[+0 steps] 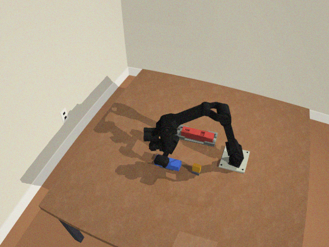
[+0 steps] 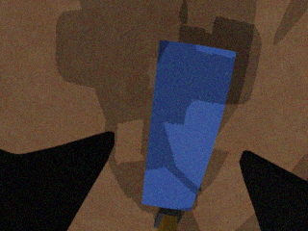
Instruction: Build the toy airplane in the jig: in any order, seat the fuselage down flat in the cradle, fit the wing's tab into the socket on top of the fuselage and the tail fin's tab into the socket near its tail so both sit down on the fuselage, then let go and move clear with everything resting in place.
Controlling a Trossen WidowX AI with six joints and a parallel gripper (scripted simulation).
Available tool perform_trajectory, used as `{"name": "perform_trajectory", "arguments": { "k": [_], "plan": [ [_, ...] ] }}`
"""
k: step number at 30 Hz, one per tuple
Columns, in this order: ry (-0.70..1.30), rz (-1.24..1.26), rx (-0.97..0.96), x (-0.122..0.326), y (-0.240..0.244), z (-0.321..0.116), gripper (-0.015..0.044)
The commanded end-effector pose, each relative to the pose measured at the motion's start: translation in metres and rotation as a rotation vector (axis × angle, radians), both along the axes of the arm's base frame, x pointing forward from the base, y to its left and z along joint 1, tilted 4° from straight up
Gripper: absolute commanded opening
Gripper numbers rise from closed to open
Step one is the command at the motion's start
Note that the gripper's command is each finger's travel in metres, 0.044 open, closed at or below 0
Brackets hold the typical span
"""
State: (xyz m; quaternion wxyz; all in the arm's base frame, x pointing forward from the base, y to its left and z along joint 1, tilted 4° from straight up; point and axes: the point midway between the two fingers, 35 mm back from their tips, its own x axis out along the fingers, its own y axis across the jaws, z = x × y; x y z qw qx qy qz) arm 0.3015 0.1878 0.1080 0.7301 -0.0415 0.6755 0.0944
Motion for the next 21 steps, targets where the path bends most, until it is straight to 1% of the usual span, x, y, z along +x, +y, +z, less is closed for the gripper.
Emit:
{"name": "perform_trajectory", "arguments": {
  "k": [1, 17, 21],
  "plan": [
    [-0.002, -0.004, -0.004, 0.001, 0.000, -0.007, 0.0440],
    [-0.002, -0.004, -0.004, 0.002, 0.001, -0.030, 0.0440],
    [-0.002, -0.004, -0.004, 0.002, 0.001, -0.030, 0.0335]
  ]
}}
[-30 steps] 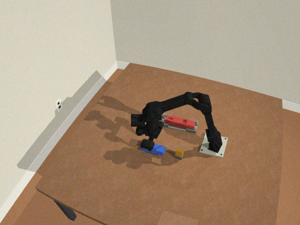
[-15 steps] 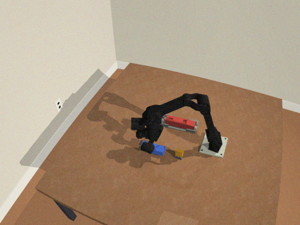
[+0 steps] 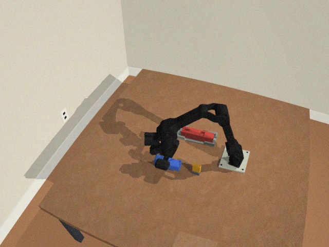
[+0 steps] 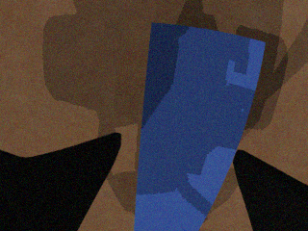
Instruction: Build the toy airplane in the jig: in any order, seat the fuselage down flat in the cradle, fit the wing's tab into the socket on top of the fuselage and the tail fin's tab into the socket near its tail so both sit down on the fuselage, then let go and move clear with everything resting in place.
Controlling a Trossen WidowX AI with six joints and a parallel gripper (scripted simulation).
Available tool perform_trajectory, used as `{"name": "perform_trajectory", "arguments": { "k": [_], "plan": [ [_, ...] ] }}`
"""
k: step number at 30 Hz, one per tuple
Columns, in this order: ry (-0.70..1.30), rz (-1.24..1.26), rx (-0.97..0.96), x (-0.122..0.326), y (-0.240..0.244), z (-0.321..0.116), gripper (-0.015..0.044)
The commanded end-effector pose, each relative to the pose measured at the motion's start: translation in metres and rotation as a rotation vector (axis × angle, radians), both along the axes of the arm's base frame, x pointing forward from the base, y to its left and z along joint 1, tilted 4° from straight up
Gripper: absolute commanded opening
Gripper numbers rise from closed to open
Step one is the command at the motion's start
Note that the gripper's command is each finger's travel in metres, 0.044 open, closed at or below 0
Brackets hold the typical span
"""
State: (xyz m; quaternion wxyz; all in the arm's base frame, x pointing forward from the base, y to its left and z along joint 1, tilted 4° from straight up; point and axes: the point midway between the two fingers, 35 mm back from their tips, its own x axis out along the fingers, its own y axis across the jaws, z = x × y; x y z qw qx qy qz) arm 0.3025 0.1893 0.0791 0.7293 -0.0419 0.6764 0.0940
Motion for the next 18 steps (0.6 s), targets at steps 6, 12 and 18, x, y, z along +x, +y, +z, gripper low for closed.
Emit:
{"name": "perform_trajectory", "arguments": {
  "k": [6, 12, 18],
  "plan": [
    [-0.004, -0.004, -0.003, 0.0006, -0.0003, -0.0009, 0.0197],
    [-0.004, -0.004, -0.003, 0.0006, -0.0003, -0.0009, 0.0157],
    [0.001, -0.006, -0.005, 0.0006, -0.0001, 0.0042, 0.0000]
  ]
}}
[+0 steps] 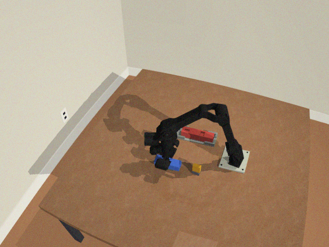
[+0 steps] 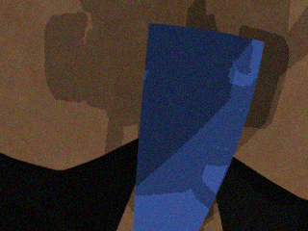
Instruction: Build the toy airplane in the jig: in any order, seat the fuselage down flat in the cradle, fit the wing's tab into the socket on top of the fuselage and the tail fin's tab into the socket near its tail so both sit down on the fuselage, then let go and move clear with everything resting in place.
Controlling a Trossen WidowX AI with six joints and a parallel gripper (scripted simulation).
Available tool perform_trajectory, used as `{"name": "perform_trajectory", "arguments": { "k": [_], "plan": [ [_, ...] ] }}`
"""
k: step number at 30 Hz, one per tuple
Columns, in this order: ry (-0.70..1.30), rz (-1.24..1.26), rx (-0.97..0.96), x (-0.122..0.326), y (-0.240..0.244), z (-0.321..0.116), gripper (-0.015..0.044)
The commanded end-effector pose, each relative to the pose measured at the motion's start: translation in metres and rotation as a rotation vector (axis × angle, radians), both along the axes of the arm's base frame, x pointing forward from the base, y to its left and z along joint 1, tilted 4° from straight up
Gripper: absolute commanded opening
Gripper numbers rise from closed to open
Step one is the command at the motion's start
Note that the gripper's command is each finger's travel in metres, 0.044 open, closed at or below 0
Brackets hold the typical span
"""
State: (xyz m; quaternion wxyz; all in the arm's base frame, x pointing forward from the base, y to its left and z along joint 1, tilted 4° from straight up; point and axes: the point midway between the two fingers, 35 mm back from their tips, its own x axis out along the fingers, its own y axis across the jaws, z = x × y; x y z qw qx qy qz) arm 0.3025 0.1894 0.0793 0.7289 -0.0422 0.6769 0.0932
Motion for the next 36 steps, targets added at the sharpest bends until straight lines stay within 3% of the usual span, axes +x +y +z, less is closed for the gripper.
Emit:
{"name": "perform_trajectory", "arguments": {
  "k": [1, 36],
  "plan": [
    [0.002, -0.007, -0.005, 0.001, 0.000, 0.006, 0.0000],
    [-0.004, -0.004, -0.002, -0.006, -0.008, 0.115, 0.0000]
  ]
}}
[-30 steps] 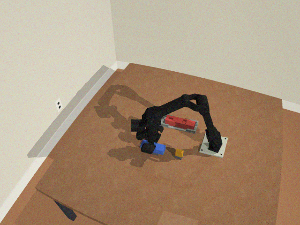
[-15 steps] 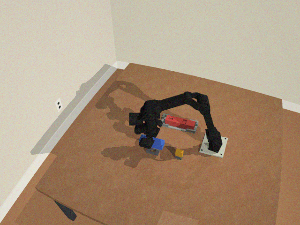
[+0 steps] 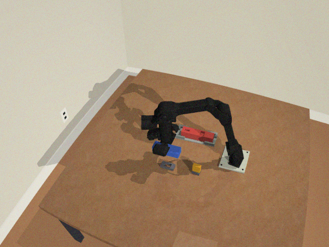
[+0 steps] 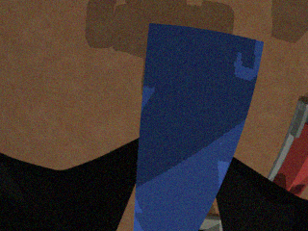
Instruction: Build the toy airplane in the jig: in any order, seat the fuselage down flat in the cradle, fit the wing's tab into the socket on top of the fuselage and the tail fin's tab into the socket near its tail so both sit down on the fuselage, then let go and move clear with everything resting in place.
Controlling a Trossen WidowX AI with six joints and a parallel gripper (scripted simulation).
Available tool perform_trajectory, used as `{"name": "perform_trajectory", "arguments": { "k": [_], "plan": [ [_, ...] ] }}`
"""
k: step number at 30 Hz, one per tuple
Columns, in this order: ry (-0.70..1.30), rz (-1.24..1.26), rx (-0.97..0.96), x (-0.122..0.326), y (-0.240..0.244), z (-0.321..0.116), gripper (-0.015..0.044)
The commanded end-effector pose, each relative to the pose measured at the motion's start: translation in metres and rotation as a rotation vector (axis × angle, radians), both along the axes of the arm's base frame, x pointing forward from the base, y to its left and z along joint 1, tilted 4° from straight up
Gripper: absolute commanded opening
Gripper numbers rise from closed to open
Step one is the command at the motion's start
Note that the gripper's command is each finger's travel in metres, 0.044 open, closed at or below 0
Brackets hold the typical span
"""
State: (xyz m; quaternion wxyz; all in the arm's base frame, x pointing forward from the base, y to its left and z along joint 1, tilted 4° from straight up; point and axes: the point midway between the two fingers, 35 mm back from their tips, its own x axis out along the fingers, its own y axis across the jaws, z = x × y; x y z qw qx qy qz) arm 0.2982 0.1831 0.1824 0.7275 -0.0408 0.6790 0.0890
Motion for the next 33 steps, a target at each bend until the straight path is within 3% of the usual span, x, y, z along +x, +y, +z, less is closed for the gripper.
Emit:
{"name": "perform_trajectory", "arguments": {
  "k": [1, 33],
  "plan": [
    [-0.009, 0.004, 0.002, -0.002, -0.002, 0.015, 0.0000],
    [0.022, -0.436, 0.018, 0.007, -0.089, 0.006, 0.0000]
  ]
}}
